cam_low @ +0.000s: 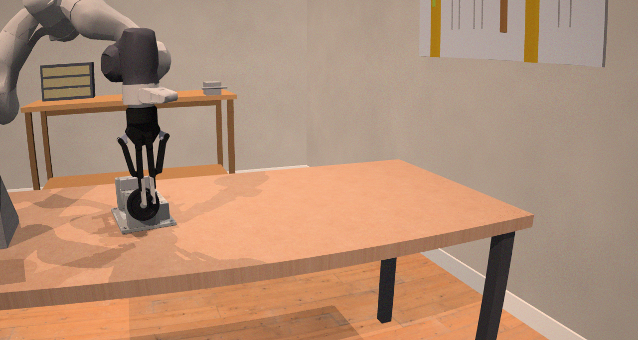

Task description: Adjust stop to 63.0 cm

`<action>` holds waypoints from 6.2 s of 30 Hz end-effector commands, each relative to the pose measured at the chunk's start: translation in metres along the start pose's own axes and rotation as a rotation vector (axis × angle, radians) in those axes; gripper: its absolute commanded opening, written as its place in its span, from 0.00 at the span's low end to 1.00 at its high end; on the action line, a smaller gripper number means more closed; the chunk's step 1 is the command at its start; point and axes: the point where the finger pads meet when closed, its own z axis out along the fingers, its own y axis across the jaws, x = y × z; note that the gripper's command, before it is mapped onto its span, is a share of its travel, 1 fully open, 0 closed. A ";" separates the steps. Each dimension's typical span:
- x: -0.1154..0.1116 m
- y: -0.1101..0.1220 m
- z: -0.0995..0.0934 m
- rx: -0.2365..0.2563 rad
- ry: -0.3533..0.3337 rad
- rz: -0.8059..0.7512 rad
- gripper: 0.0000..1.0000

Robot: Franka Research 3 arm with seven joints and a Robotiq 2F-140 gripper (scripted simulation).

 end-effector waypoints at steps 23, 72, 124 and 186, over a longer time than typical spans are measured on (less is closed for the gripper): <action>0.000 0.024 0.004 -0.006 -0.004 -0.006 0.04; 0.000 0.032 0.048 -0.006 -0.004 -0.006 0.04; 0.000 0.012 0.059 -0.006 -0.004 -0.006 0.04; 0.000 0.002 0.059 -0.006 -0.004 -0.006 0.04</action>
